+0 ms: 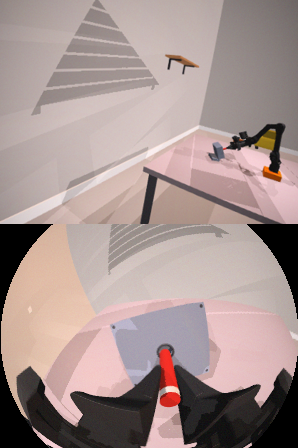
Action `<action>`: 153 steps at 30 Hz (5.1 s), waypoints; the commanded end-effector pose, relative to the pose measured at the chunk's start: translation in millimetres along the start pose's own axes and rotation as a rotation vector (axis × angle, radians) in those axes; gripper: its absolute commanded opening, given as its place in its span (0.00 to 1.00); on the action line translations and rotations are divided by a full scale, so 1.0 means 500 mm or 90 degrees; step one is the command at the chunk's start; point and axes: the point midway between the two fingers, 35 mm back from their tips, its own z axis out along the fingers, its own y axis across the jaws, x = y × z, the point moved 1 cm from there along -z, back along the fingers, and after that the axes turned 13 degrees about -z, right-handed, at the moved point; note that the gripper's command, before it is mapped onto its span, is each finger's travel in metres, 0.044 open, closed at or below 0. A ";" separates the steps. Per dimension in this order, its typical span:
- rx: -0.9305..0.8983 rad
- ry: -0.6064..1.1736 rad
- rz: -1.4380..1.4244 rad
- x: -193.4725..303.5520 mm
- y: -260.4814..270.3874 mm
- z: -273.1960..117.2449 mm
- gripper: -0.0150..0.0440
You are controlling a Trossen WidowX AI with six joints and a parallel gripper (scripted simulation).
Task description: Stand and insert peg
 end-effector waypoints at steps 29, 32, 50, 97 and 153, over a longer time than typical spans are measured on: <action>0.004 -0.004 -0.001 -0.005 -0.003 0.021 0.25; 0.004 -0.004 -0.001 -0.005 -0.003 0.023 0.25; 0.004 -0.004 -0.001 -0.004 -0.001 0.037 0.25; 0.000 -0.002 -0.002 -0.001 0.001 0.057 0.48; 0.006 -0.001 -0.004 -0.008 -0.016 -0.076 1.00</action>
